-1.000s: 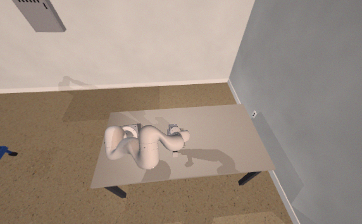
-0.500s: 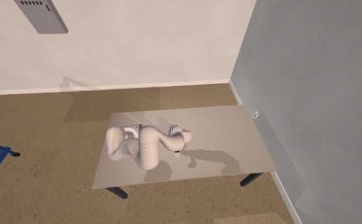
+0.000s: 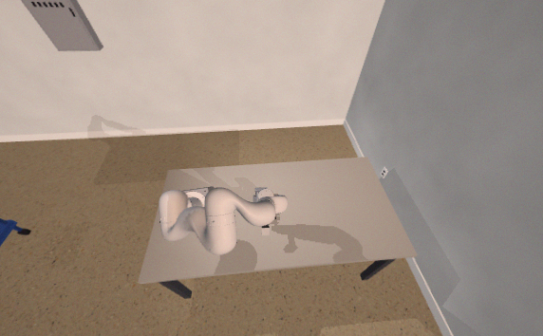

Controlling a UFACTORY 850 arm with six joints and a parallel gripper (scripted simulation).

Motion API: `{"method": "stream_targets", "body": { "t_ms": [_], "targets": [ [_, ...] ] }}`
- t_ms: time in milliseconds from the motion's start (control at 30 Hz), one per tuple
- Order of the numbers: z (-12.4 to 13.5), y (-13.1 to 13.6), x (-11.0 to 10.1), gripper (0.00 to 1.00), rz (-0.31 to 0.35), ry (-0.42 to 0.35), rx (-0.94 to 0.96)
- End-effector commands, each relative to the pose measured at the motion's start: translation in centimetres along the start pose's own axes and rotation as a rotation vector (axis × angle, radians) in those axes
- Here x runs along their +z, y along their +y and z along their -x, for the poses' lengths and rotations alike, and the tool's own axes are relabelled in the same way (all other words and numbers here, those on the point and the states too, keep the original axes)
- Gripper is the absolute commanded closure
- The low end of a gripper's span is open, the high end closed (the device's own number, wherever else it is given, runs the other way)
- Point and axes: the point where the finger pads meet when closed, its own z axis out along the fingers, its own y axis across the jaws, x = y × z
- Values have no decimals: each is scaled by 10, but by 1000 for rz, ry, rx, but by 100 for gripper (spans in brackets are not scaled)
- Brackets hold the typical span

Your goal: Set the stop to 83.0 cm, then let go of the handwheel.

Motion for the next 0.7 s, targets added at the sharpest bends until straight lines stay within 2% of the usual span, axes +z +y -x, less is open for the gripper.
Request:
{"method": "stream_targets", "body": {
  "t_ms": [0,667],
  "targets": [
    [0,1,-5,94,0,0,0],
    [0,8,-13,94,0,0,0]
  ]
}}
